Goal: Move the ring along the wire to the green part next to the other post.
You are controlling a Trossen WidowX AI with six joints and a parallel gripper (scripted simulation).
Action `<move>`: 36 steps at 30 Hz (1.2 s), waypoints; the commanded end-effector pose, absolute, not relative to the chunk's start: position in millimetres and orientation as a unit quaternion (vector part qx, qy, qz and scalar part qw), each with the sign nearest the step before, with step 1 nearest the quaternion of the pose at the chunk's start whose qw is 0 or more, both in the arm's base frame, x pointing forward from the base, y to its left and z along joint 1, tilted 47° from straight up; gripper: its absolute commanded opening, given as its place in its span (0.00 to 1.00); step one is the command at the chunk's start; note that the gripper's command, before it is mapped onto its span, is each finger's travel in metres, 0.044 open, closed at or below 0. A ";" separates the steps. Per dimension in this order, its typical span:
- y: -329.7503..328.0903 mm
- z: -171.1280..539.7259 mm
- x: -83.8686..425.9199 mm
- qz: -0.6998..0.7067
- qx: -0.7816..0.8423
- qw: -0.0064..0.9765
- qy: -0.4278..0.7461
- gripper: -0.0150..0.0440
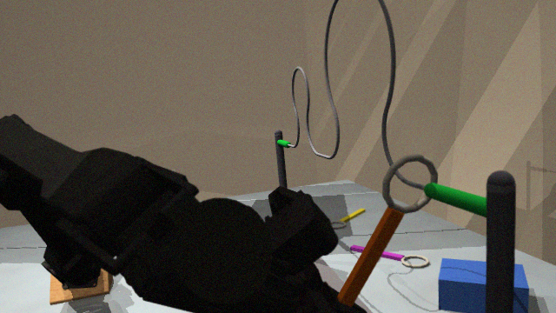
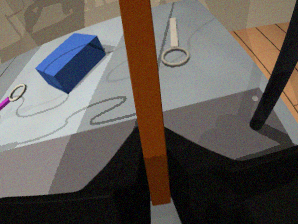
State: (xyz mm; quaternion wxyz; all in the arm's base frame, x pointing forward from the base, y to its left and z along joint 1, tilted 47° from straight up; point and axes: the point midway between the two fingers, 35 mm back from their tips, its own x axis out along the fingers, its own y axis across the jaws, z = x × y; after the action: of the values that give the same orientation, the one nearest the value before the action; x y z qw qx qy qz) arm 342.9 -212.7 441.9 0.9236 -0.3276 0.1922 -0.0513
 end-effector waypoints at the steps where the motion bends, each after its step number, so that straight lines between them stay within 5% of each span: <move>1: -203.2 434.3 342.4 -0.040 -0.299 0.933 0.195 0.00; 36: -87.2 406.0 334.5 0.082 0.083 0.970 0.215 0.00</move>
State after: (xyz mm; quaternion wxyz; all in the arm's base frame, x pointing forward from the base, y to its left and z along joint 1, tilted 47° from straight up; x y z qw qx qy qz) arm 336.2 -98.8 406.7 0.9737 0.0461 0.2122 0.0691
